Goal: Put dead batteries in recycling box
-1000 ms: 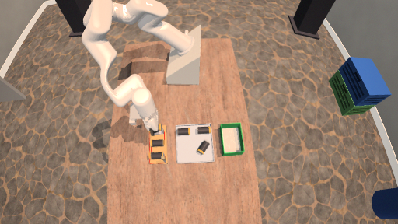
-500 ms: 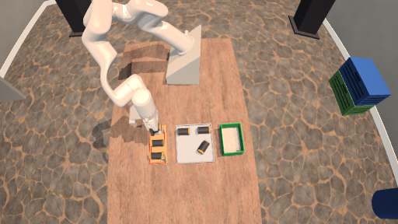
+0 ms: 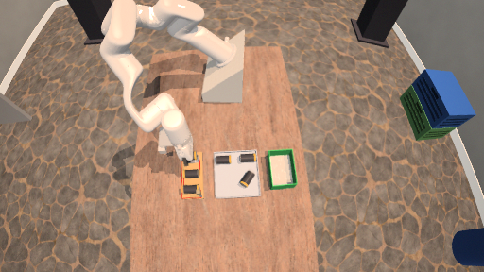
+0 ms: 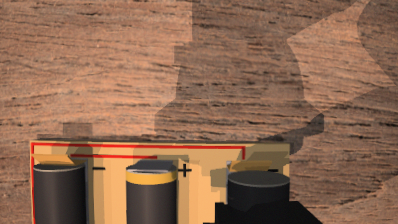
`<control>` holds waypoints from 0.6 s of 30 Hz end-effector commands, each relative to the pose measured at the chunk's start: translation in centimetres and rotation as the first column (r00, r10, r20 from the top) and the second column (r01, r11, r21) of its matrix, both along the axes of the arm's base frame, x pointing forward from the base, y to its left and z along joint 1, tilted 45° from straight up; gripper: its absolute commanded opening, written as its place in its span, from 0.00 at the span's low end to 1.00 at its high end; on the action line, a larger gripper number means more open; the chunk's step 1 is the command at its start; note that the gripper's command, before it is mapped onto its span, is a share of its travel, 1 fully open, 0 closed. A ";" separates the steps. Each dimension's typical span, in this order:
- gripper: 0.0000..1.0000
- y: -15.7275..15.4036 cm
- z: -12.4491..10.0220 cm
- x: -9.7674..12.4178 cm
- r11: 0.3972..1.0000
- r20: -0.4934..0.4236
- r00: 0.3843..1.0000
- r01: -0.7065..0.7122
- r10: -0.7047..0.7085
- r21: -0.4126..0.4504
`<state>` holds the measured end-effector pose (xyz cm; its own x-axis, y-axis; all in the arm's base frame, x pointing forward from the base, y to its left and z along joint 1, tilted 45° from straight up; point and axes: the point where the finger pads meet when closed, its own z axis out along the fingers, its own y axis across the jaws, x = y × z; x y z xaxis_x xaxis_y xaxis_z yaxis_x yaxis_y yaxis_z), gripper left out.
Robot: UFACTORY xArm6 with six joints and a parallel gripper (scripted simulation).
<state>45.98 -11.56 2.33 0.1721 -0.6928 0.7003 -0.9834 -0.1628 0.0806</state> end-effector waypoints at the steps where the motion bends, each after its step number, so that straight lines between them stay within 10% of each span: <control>1: 0.28 0.1 0.1 0.1 1.000 0.003 1.000 -0.002 0.002 0.001; 18: 0.28 -0.7 -0.7 0.2 1.000 0.003 1.000 -0.002 0.002 0.001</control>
